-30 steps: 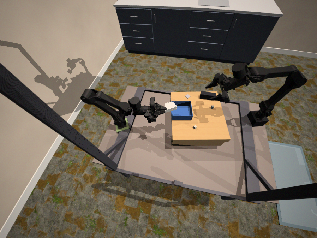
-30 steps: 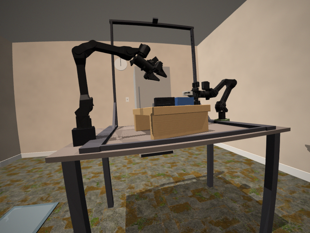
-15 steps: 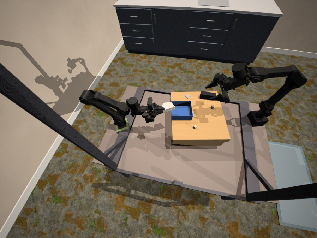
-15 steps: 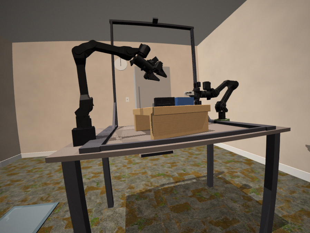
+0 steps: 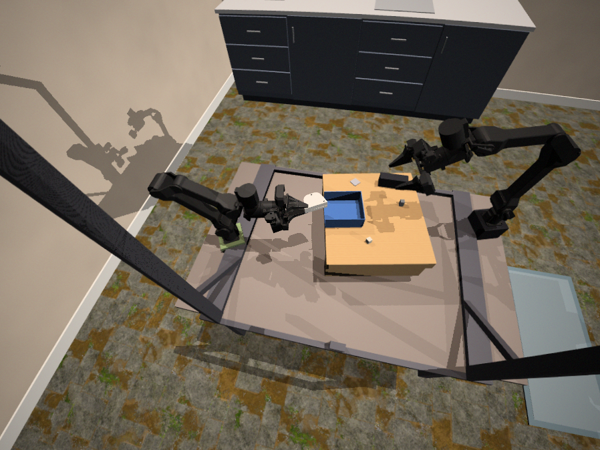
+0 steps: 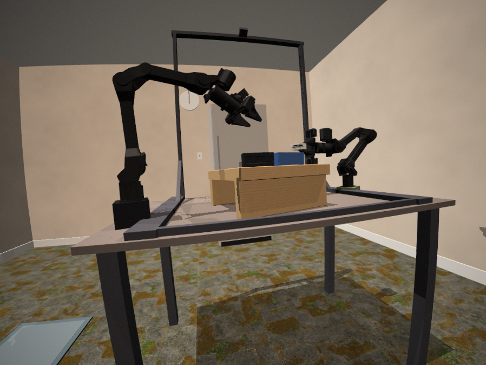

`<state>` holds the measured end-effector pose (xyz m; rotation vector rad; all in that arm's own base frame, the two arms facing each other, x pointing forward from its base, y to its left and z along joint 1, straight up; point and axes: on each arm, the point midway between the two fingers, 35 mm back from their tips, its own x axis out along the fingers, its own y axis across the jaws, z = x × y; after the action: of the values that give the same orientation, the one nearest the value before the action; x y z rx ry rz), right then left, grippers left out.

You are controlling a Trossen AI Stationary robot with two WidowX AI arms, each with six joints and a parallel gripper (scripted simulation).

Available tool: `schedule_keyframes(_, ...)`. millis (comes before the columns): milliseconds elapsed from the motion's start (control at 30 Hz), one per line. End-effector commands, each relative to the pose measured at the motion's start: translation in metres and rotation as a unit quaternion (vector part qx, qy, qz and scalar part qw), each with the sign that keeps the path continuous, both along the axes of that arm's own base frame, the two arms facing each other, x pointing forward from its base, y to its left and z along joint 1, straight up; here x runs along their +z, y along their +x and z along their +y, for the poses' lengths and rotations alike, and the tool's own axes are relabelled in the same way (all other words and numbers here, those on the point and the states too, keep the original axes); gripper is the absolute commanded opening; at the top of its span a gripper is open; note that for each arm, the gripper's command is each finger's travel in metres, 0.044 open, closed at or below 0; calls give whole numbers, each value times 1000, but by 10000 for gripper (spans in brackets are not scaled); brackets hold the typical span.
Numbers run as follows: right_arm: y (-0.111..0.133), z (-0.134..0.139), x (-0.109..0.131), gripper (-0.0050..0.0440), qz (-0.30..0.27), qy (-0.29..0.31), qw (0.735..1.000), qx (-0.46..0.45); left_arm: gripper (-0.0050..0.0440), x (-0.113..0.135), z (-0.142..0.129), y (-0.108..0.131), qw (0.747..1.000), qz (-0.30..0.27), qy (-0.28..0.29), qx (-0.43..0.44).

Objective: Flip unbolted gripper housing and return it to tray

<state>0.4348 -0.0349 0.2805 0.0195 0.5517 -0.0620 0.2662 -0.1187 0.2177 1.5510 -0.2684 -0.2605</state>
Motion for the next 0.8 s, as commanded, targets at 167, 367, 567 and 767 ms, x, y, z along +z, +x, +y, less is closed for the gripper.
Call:
schedule_keyframes(167,-2,1,12,440,-15,-2,1000,3,111,3,3,-6,1000,-5,-3,3)
schedule_keyframes(367,-2,1,12,440,-15,-2,1000,3,111,3,3,-6,1000,-4,-2,3)
schedule_keyframes(567,-2,1,12,440,-15,-2,1000,3,111,4,5,-4,1000,-3,-2,7)
schedule_keyframes(767,-2,1,12,440,-15,-2,1000,3,111,5,7,-2,1000,-1,-1,12)
